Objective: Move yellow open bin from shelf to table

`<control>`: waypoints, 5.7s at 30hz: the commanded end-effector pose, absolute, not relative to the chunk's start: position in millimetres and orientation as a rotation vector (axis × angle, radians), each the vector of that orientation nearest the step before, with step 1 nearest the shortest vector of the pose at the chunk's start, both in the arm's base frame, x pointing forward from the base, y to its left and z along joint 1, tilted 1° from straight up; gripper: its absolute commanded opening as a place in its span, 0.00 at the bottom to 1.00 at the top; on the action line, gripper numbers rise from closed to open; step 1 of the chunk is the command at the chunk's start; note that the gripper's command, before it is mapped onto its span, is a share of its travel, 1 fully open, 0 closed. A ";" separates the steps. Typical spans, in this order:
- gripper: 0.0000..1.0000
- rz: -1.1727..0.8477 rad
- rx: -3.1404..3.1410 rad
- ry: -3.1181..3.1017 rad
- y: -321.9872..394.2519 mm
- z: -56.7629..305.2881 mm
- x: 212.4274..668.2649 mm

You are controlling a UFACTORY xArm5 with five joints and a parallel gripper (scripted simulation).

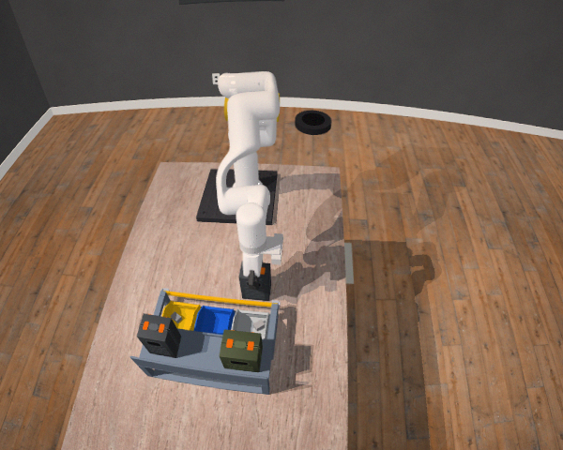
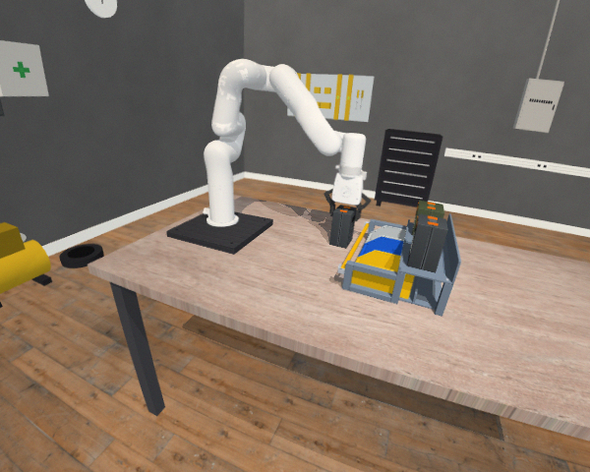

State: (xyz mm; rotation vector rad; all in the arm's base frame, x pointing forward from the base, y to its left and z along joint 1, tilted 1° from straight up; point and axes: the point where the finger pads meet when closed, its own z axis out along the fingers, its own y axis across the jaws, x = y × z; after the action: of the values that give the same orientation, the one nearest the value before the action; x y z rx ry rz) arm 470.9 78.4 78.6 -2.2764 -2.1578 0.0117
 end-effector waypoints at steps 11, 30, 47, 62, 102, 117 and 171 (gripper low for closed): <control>1.00 0.007 -2.278 -2.159 78.6 80.0 472.1; 1.00 0.007 -2.278 -2.159 78.6 80.0 472.1; 1.00 0.007 -2.278 -2.159 78.6 91.9 472.2; 1.00 0.007 -2.278 -2.159 78.5 132.8 472.5; 1.00 0.006 -2.276 -2.157 19.0 132.5 509.3; 1.00 0.006 -2.276 -2.157 -14.1 132.4 529.8; 0.48 0.007 -2.276 -2.158 -37.7 132.4 544.3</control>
State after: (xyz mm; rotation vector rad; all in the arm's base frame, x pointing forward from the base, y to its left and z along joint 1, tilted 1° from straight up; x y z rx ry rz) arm 543.2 -37.6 130.6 -2.2741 -2.1560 0.0115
